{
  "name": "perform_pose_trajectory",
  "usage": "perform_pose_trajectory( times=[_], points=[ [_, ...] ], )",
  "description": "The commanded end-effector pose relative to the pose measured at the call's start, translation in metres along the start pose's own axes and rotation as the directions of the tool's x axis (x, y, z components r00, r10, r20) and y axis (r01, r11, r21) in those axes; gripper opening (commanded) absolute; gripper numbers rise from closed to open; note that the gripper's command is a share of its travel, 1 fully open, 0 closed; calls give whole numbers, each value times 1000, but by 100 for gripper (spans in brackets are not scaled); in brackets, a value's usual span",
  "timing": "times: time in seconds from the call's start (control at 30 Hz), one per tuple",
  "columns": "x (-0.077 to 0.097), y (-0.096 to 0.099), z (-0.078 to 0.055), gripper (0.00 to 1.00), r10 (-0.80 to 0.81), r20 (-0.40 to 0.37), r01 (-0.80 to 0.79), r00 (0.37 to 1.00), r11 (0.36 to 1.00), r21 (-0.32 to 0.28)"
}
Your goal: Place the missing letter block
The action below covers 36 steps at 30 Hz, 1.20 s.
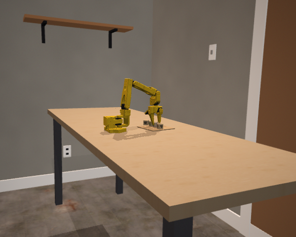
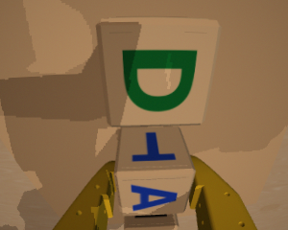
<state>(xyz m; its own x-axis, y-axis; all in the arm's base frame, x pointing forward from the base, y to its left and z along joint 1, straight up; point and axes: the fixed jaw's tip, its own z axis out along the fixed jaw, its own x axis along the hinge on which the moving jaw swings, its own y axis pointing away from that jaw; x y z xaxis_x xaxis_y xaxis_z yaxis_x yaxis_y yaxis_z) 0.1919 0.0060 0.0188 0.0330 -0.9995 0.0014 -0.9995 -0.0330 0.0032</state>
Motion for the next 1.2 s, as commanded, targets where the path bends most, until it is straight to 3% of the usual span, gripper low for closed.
perform_pose_trajectory(
  times=[0.0, 0.2, 0.6, 1.17],
  points=[
    [0, -8, -8, 5, 0, 2, -1, 1000, 998, 56],
    [0, -8, -8, 13, 0, 2, -1, 1000, 998, 56],
    [0, -8, -8, 16, 0, 2, -1, 1000, 998, 56],
    [0, -8, -8, 31, 0, 2, -1, 1000, 998, 56]
  ],
)
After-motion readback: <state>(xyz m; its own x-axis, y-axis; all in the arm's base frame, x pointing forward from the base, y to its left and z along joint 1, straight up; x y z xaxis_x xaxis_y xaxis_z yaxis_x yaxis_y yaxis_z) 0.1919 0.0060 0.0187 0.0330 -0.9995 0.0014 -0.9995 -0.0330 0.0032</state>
